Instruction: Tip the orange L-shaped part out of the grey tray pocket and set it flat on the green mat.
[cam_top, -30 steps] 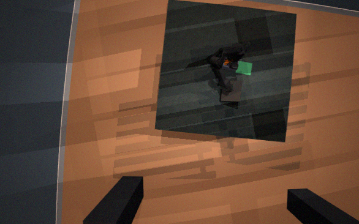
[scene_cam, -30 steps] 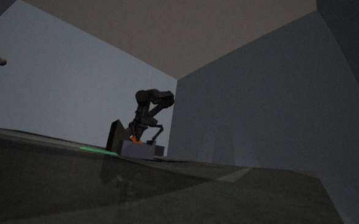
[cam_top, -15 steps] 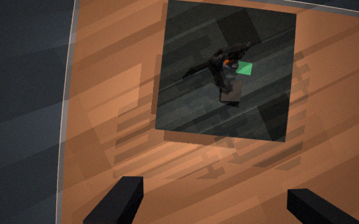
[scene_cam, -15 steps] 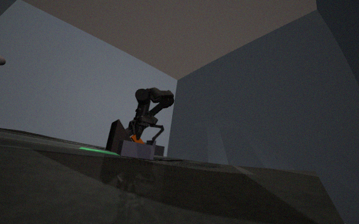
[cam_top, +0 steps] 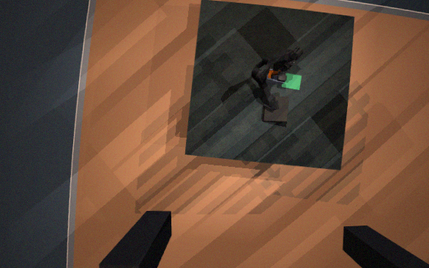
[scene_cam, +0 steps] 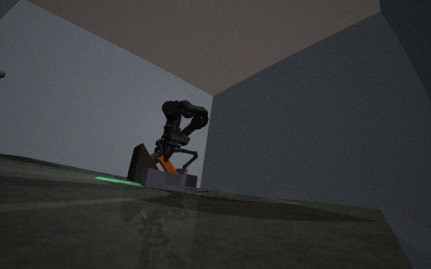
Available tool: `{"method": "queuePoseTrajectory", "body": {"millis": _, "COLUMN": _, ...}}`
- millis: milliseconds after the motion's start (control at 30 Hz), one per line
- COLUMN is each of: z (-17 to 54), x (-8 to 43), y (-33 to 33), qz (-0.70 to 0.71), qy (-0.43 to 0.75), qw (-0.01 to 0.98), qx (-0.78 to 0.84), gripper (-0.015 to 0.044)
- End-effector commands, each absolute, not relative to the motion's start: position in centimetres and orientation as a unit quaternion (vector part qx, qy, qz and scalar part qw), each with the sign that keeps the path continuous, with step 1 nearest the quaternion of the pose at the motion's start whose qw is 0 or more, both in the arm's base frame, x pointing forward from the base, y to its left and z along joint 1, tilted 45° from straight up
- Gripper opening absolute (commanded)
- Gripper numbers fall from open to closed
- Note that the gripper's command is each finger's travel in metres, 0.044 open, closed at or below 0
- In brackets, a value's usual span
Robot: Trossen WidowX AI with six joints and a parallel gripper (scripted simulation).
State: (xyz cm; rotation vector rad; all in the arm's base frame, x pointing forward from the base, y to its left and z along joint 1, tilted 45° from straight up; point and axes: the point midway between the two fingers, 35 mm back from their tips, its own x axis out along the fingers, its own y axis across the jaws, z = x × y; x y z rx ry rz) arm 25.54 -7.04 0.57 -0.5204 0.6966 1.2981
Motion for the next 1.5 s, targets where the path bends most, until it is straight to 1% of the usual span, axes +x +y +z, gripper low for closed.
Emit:
{"method": "queuePoseTrajectory", "body": {"millis": 0, "z": 1.2, "x": 25.6, "y": -7.4, "qz": 0.584, "qy": 0.31, "qw": 0.713, "qx": -0.233, "gripper": 0.0}}
{"method": "queuePoseTrajectory", "body": {"millis": 967, "z": 4.6, "x": 25.0, "y": -10.6, "qz": 0.584, "qy": 0.311, "qw": 0.713, "qx": -0.233, "gripper": 0.0}}
{"method": "queuePoseTrajectory", "body": {"millis": 1267, "z": 4.7, "x": 24.9, "y": -10.9, "qz": 0.584, "qy": 0.311, "qw": 0.713, "qx": -0.233, "gripper": 0.0}}
{"method": "queuePoseTrajectory", "body": {"millis": 1467, "z": 3.2, "x": 24.5, "y": -12.1, "qz": 0.584, "qy": 0.311, "qw": 0.712, "qx": -0.233, "gripper": 0.0}}
